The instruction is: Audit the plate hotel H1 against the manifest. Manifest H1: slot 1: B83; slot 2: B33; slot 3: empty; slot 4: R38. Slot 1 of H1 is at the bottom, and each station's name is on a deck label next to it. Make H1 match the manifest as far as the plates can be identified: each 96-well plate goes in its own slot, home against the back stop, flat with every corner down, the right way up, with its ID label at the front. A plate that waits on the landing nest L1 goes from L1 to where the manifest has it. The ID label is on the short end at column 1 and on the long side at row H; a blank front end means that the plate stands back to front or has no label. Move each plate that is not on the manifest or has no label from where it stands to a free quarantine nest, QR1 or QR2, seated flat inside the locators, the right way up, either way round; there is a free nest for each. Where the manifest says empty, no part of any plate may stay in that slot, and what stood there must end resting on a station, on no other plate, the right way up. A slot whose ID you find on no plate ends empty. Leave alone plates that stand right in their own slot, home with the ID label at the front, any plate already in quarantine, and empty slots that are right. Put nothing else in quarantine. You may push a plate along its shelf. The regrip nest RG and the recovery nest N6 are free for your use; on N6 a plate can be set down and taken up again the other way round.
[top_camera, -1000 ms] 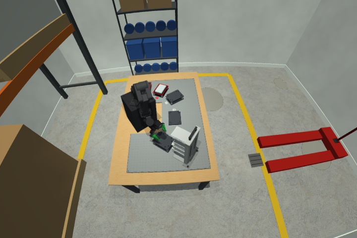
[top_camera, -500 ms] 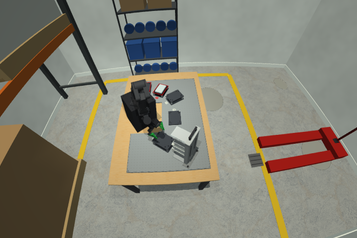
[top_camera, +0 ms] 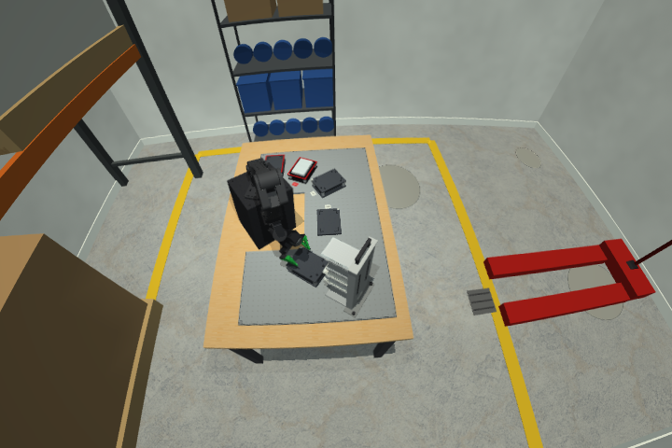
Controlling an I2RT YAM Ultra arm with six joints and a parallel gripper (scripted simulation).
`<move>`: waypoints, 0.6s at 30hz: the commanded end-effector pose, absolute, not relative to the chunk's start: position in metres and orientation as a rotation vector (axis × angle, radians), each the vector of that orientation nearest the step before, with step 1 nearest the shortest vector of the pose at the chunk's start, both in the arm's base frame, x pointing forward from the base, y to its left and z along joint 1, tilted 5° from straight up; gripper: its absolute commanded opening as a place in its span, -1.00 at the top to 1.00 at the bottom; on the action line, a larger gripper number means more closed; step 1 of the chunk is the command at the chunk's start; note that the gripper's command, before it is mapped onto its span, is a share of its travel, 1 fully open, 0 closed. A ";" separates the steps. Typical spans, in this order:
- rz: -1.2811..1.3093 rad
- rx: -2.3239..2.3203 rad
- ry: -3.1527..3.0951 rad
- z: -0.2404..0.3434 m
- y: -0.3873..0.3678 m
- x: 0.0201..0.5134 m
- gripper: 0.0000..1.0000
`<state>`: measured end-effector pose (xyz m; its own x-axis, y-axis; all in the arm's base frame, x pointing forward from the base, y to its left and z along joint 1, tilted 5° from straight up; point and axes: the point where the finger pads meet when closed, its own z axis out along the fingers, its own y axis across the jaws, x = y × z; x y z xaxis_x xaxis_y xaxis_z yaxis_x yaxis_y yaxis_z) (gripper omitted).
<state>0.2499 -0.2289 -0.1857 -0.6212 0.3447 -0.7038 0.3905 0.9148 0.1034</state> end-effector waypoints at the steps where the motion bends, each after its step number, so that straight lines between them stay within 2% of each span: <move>1: -0.132 0.481 2.233 -0.168 -0.244 0.261 -1.00; 18: -0.117 0.490 2.246 -0.172 -0.249 0.278 -1.00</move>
